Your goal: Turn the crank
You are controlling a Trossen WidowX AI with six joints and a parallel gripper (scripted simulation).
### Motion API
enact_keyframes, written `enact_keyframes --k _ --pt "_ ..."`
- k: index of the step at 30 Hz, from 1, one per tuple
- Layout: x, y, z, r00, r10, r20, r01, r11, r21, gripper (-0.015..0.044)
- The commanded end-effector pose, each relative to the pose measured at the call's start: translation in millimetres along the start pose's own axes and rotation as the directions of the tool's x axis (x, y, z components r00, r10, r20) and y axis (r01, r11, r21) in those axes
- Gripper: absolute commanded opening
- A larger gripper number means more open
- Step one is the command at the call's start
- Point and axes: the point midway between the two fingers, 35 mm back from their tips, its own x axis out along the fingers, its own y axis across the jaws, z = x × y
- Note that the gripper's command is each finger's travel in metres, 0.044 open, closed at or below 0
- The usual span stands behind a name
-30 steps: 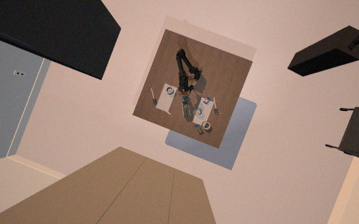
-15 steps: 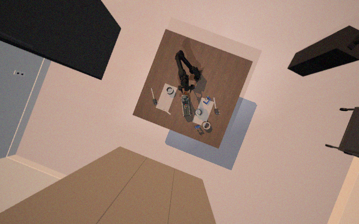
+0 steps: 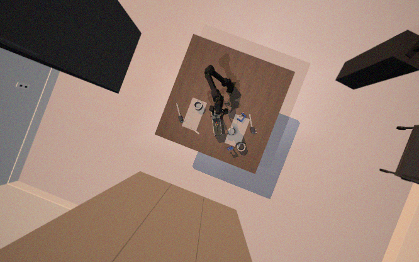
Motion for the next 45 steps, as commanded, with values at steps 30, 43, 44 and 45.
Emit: enact_keyframes --k 30,43,44,45 --pt "67.8 18.2 -2.5 0.992 -0.124 0.016 0.119 0.976 0.180 0.0440" --pt "45.5 20.1 19.6 0.992 -0.125 0.013 0.120 0.976 0.182 0.0440" --pt "41.0 20.3 23.4 0.992 -0.125 0.013 0.121 0.976 0.182 0.0440" --pt "37.5 20.4 26.3 0.992 -0.126 0.013 0.121 0.976 0.183 0.0440"
